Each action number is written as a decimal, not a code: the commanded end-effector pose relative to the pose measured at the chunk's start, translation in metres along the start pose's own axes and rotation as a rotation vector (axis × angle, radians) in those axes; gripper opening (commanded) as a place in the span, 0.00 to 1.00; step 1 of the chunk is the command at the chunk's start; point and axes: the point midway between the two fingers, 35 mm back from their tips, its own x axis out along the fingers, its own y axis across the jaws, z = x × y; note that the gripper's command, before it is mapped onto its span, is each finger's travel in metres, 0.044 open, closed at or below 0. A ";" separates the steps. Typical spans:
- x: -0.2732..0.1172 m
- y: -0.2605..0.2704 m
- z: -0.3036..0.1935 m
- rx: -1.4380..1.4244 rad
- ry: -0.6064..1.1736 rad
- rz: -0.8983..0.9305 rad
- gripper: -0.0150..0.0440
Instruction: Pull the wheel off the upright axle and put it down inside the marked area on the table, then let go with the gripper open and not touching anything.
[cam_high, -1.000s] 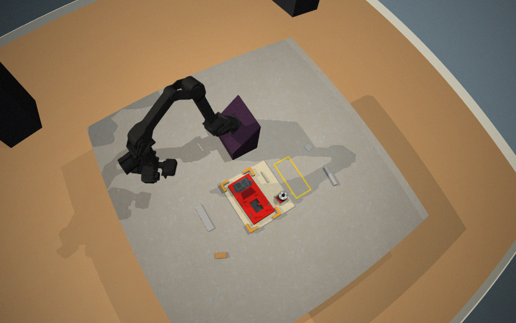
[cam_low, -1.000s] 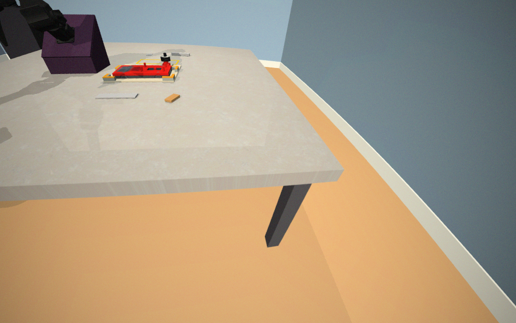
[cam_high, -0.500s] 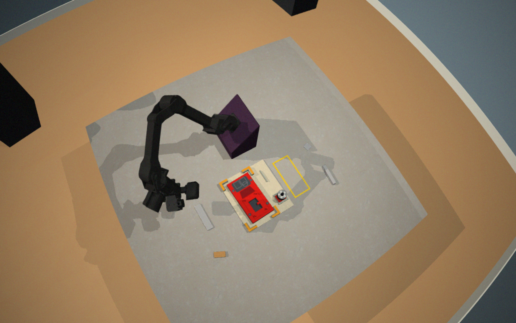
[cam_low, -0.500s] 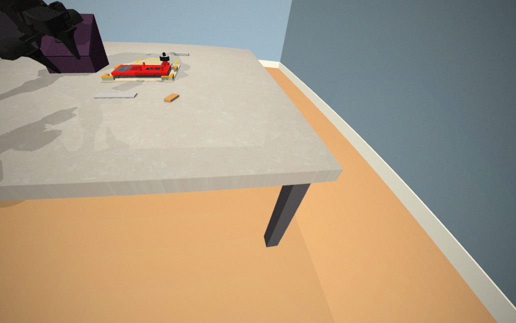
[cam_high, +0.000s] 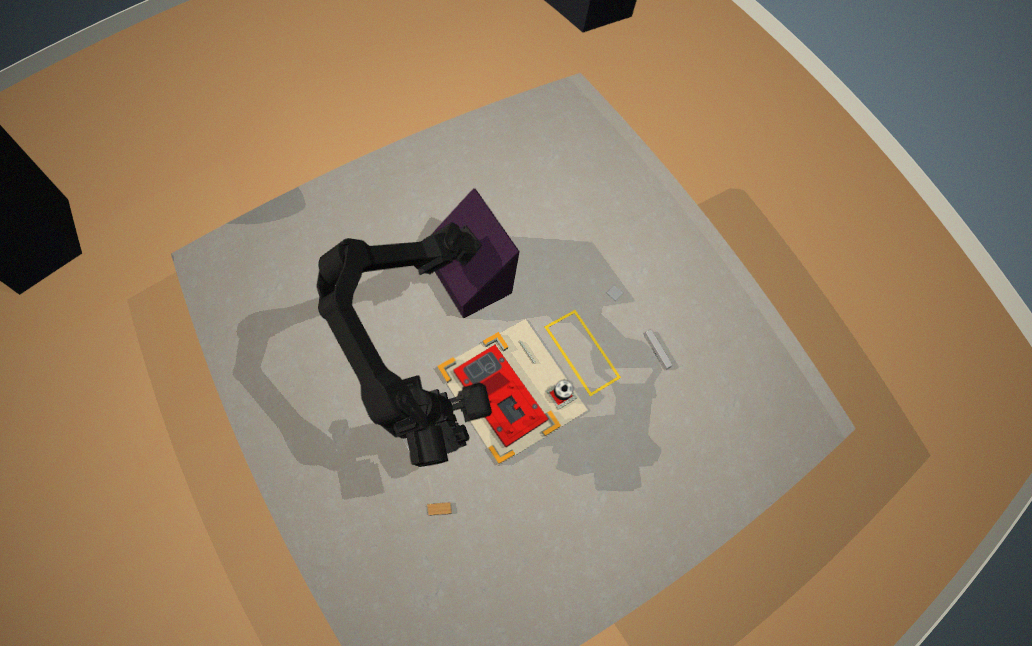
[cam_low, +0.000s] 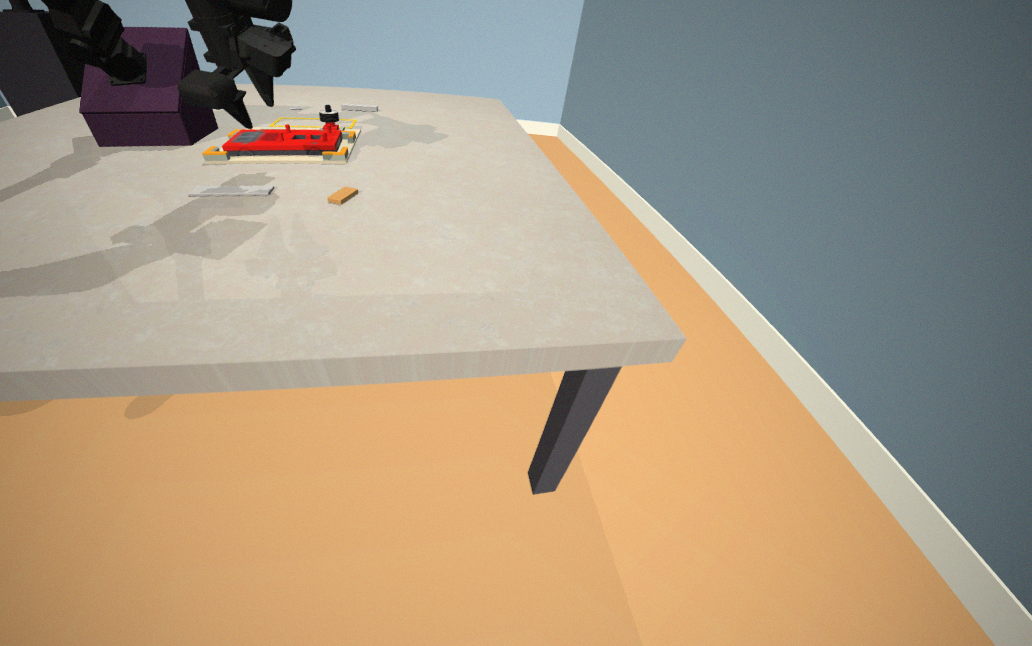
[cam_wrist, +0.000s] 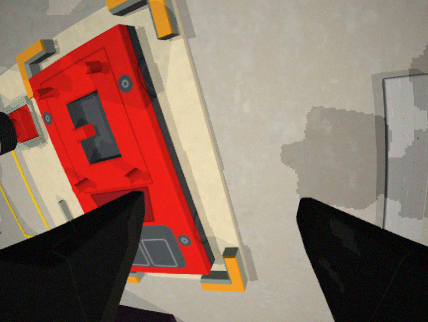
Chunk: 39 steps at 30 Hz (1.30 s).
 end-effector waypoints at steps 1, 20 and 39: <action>0.012 0.044 0.004 -0.048 0.037 -0.037 0.76; 0.059 0.236 -0.028 -0.308 -0.029 -0.340 0.76; 0.102 0.229 -0.016 -0.308 -0.030 -0.340 0.76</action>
